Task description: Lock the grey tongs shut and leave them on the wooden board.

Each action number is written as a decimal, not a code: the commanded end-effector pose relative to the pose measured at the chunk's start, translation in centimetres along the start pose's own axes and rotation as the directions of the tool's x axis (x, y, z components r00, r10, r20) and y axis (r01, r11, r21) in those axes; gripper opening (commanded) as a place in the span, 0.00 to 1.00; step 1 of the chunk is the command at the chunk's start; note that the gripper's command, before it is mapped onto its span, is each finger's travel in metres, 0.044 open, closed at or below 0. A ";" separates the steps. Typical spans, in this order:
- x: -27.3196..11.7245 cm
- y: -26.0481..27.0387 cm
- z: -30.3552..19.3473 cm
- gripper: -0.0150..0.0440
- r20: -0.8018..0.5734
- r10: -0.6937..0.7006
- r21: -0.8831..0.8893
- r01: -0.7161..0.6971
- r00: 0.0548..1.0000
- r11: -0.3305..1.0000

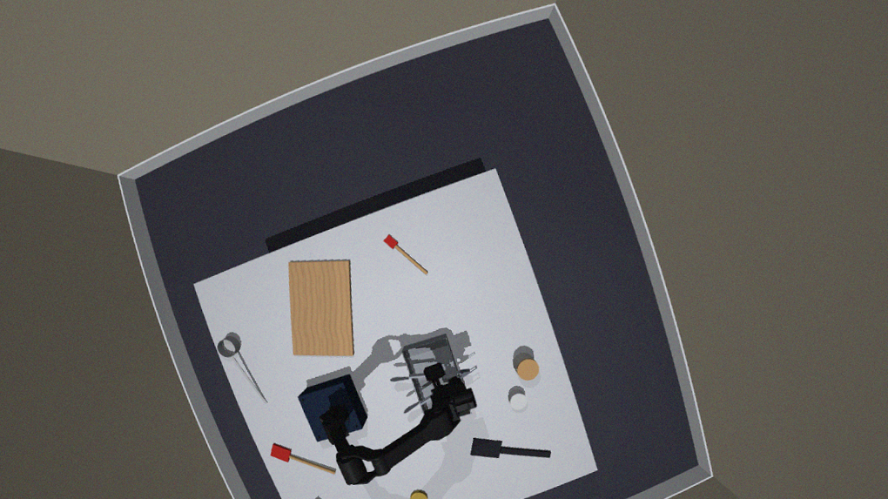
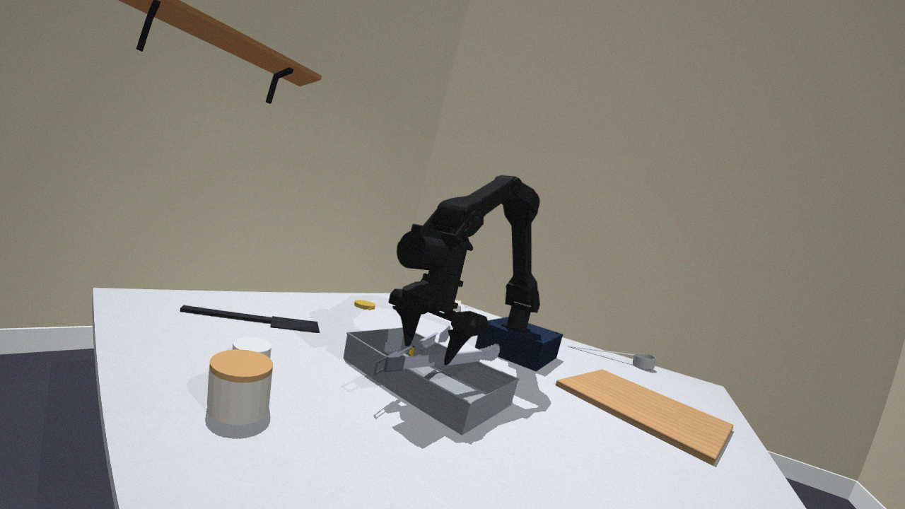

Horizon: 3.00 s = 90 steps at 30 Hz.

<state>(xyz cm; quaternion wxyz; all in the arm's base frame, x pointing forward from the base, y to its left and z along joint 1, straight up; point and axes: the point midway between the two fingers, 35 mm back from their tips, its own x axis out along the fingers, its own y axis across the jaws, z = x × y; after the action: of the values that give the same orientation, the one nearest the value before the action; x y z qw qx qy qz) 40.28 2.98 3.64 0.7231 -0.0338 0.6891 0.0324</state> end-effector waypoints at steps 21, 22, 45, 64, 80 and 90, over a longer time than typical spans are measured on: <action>4.1 0.0 -0.6 1.00 -0.010 0.005 -0.004 -0.005 1.000 1.000; 4.1 0.0 -0.6 1.00 -0.010 0.005 -0.004 -0.005 1.000 1.000; 3.8 0.0 -0.4 0.66 -0.004 0.000 0.000 0.000 1.000 1.000; 3.8 0.0 -0.4 0.45 -0.004 0.000 0.000 0.000 1.000 1.000; 3.8 0.0 -0.4 0.23 -0.004 0.000 0.000 0.000 1.000 1.000; 3.5 0.0 -0.3 0.00 -0.004 0.000 0.000 0.000 1.000 1.000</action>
<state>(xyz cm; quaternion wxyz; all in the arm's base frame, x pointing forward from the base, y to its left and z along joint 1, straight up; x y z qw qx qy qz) 40.03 2.91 -0.19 0.7209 -0.0346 0.6914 0.0321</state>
